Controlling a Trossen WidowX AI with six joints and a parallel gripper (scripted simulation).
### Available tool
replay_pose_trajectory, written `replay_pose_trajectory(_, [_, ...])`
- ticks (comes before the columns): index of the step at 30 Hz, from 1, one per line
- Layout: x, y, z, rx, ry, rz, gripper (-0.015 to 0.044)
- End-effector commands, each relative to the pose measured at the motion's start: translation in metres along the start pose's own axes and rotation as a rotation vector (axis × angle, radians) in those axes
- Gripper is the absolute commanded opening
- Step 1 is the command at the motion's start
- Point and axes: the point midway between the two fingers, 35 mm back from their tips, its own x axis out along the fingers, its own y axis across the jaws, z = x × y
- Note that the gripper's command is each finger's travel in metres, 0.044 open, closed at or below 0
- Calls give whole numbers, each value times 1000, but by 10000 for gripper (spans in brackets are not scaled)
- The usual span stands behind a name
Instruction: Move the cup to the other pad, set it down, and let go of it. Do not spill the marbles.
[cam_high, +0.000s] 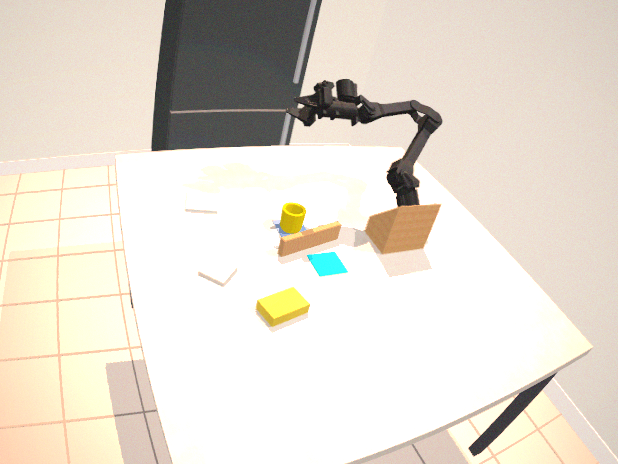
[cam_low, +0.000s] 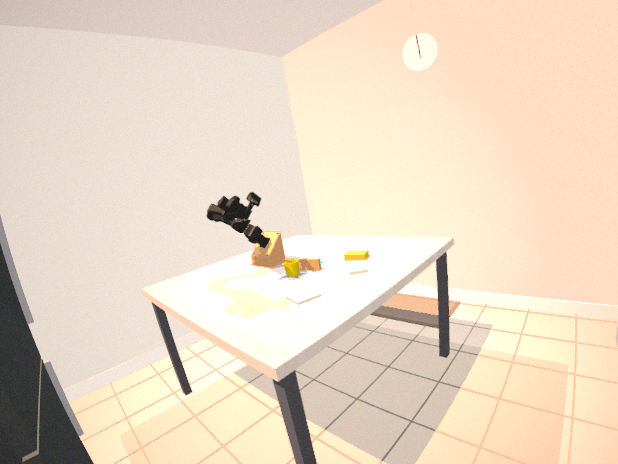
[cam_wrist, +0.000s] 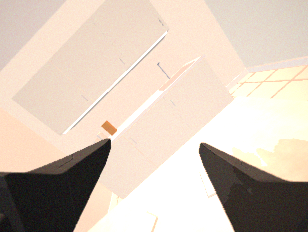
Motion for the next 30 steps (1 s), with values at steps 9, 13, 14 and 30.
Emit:
replay_pose_trajectory(9, [30, -15, -139, -435, 688, -97, 167])
replay_pose_trajectory(13, [18, -22, -197, -724, 1037, -45, 167])
replay_pose_trajectory(14, [13, -24, -208, -800, 1120, -22, 167])
replay_pose_trajectory(30, [-25, -39, -264, -1506, 1763, 339, 167])
